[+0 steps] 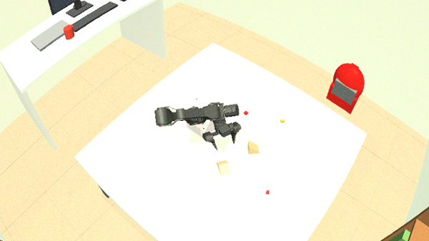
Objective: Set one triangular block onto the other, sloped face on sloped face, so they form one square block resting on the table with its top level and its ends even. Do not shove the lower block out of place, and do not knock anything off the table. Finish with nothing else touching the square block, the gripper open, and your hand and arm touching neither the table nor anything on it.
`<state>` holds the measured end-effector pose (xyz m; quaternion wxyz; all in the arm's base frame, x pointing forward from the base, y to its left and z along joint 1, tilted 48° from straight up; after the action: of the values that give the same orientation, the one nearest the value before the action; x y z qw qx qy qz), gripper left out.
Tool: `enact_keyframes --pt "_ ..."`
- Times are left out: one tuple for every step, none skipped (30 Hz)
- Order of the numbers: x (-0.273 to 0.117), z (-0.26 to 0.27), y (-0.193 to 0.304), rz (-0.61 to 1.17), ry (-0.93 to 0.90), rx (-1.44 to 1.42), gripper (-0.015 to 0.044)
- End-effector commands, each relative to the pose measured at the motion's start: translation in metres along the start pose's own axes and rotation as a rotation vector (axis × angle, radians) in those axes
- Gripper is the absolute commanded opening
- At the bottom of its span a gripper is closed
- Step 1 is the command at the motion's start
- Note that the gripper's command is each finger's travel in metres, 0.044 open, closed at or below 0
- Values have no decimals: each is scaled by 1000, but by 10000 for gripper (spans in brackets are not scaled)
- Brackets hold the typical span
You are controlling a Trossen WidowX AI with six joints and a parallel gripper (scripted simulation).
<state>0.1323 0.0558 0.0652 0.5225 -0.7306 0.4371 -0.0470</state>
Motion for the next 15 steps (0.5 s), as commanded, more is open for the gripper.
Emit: enact_keyframes --pt "4 -17 16 -221 62 86 440" --pt "4 -17 16 -221 62 86 440" --pt "4 -17 16 -221 62 86 440" --pt "4 -17 16 -221 62 86 440" --pt "4 -17 16 -221 62 86 440" --pt "4 -17 16 -221 62 86 440" --pt "4 -17 16 -221 62 86 440" --pt "4 -17 16 -221 62 86 440" --pt "4 -17 16 -221 62 86 440" --pt "4 -17 17 -218 63 87 440" --pt "6 -16 17 -208 67 89 440" --pt "8 -15 19 -193 72 93 440" --pt "11 -14 20 -174 79 97 440" --pt "13 -12 21 -156 84 102 440" --pt "16 -11 22 -138 88 106 440"
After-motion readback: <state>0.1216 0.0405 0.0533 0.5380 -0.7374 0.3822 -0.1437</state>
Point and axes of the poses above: the point midway between the two fingers, 35 mm back from their tips, its own x axis out along the fingers, its own z axis across the jaws, y = z × x, the point moved 9 cm from there along -x, back along the fingers, and after that the axes turned 14 degrees about x, right-handed, at the moved point
